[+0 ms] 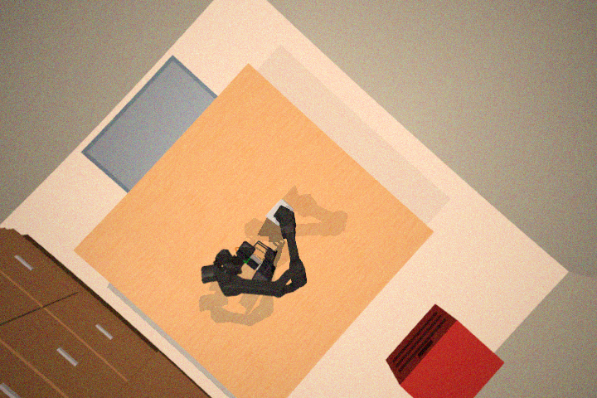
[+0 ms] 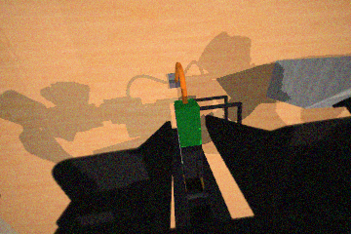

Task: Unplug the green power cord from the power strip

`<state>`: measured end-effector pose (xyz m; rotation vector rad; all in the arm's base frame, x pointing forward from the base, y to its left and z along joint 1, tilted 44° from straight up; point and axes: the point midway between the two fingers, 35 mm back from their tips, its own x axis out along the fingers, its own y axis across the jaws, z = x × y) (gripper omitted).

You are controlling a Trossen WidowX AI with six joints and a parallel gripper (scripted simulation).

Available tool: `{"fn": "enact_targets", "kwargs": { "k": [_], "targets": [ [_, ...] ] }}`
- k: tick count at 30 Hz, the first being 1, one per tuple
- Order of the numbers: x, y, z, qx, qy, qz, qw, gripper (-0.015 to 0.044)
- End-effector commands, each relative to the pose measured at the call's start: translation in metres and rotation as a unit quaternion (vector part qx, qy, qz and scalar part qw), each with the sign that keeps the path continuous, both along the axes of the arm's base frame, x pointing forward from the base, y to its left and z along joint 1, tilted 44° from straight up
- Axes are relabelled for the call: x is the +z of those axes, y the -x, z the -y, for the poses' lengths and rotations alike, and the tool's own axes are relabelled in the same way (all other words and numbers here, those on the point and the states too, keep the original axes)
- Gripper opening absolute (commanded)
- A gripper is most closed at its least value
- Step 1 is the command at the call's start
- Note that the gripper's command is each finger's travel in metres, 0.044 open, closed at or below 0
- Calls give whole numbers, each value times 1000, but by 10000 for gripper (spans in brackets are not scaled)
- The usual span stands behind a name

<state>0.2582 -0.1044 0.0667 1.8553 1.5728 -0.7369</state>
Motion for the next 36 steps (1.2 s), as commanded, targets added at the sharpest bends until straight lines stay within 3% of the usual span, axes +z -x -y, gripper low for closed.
{"fn": "enact_targets", "kwargs": {
  "k": [1,16,22,36],
  "targets": [
    [4,1,-6,-2,-4,-2,1000,160],
    [-5,0,-14,-2,-4,-2,1000,160],
    [-3,-1,-12,0,-2,-1,1000,2],
    [-3,-1,-12,0,-2,-1,1000,0]
  ]
}}
